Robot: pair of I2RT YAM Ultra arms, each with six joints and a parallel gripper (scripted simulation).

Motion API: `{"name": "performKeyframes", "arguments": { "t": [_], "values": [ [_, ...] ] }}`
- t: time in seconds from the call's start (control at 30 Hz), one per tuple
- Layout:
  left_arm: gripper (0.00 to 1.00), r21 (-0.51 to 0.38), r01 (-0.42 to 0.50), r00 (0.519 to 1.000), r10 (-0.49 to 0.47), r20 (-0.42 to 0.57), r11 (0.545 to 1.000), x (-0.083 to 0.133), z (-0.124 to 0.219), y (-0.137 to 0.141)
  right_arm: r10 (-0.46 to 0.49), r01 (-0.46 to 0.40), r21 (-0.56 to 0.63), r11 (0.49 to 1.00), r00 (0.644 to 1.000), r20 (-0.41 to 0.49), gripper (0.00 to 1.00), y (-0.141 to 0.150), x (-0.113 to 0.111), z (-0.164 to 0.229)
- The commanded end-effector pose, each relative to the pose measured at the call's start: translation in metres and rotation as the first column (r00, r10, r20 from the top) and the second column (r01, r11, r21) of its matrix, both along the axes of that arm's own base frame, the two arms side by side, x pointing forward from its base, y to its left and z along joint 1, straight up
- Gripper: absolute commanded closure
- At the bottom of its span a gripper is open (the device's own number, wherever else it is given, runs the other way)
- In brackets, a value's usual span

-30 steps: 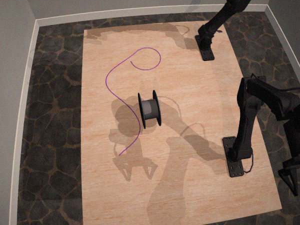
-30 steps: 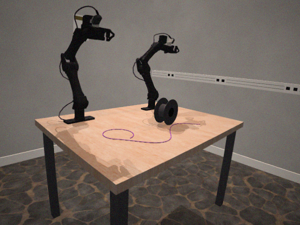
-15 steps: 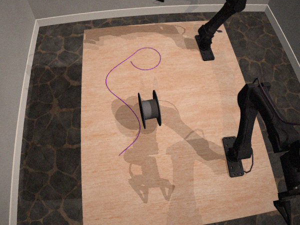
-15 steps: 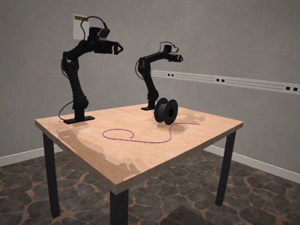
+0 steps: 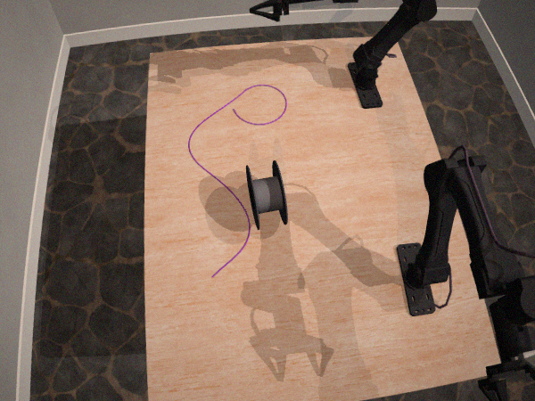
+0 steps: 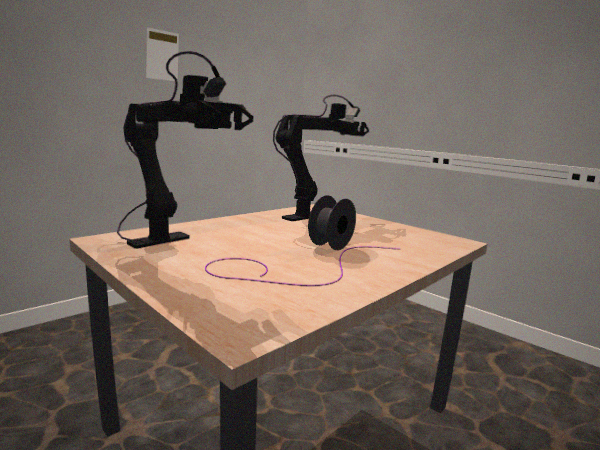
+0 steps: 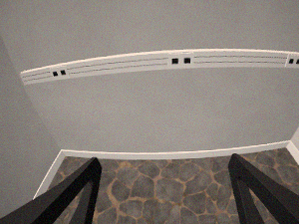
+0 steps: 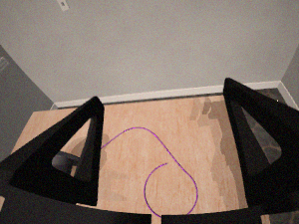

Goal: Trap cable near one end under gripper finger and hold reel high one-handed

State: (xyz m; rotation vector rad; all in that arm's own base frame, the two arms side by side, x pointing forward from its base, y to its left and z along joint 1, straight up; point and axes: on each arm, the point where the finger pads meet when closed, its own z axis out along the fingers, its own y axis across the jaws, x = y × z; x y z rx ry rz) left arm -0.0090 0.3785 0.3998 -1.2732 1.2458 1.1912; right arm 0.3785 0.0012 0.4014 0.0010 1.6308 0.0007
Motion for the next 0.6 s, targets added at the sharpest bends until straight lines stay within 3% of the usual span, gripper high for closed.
{"name": "performKeyframes", "arguments": {
  "t": [0.0, 0.57],
  "values": [
    [0.0, 0.05, -0.005, 1.0, 0.005, -0.007, 0.999, -0.0004, 0.0037, 0.0055, -0.001, 0.001, -0.006, 1.0, 0.999, 0.044, 0.0, -0.0019, 0.0058, 0.0014],
    [0.0, 0.059, -0.005, 1.0, 0.005, -0.007, 0.998, -0.0004, 0.003, 0.0044, -0.001, 0.002, -0.006, 1.0, 0.999, 0.05, 0.0, -0.002, 0.0043, 0.0]
  ]
}}
